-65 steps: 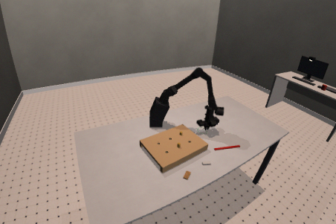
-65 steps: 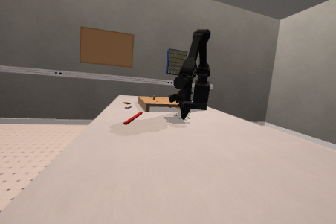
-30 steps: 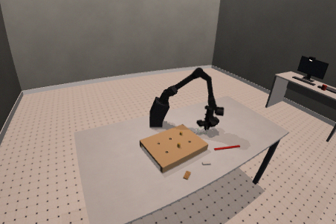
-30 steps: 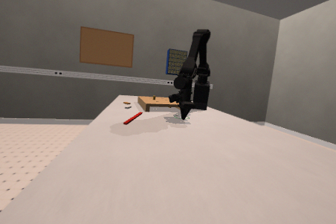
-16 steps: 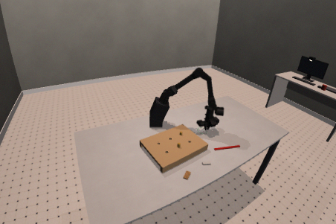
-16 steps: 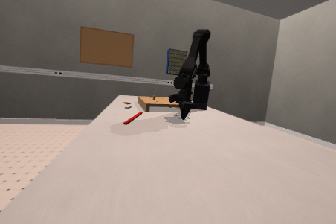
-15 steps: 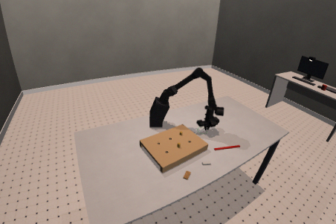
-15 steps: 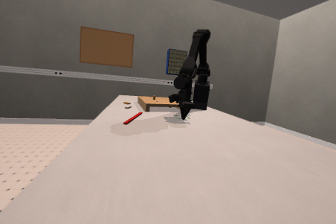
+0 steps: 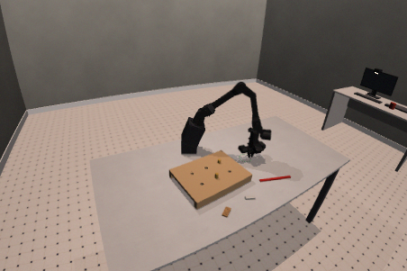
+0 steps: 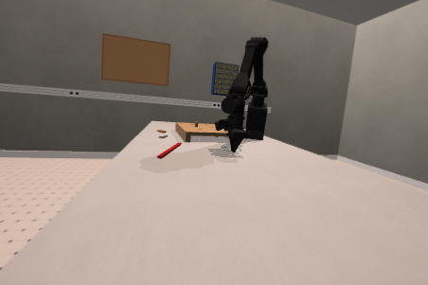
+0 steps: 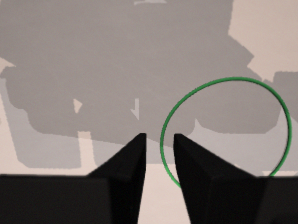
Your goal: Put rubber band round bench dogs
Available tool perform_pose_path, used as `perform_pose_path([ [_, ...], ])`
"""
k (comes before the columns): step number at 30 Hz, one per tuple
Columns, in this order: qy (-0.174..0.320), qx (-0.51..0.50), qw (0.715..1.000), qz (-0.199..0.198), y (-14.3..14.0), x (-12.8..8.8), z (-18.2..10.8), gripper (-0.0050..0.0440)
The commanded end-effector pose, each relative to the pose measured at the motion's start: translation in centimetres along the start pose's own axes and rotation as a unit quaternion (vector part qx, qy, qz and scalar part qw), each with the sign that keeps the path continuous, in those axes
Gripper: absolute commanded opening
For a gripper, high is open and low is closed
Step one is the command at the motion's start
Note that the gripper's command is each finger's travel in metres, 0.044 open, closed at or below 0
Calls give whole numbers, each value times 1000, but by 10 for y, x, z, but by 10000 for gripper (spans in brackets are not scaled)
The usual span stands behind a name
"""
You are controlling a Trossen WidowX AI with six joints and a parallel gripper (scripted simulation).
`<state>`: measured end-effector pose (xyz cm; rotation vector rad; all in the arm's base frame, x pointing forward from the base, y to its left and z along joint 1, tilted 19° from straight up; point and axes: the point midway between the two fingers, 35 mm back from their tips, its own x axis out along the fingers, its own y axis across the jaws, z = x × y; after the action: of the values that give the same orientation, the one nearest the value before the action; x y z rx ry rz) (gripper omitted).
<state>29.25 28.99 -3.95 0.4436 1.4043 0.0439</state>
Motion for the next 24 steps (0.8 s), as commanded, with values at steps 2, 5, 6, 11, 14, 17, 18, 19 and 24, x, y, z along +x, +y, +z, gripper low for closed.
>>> perform_pose_path([
  [2,-4,-2,1000,6,5,7,2,80],
  [5,-6,-3,1000,8,8,5,3,67],
  [6,-4,-3,1000,6,6,5,1,60],
  [11,-4,-2,1000,6,5,-1,2,27],
  [14,-4,-2,1000,6,5,-3,2,7],
  [17,-4,-2,1000,6,5,-3,2,0],
  [18,-4,-2,1000,6,5,-3,2,0],
  [19,-4,-2,1000,6,5,-3,2,0],
  [24,-5,-3,1000,9,9,-11,5,0],
])
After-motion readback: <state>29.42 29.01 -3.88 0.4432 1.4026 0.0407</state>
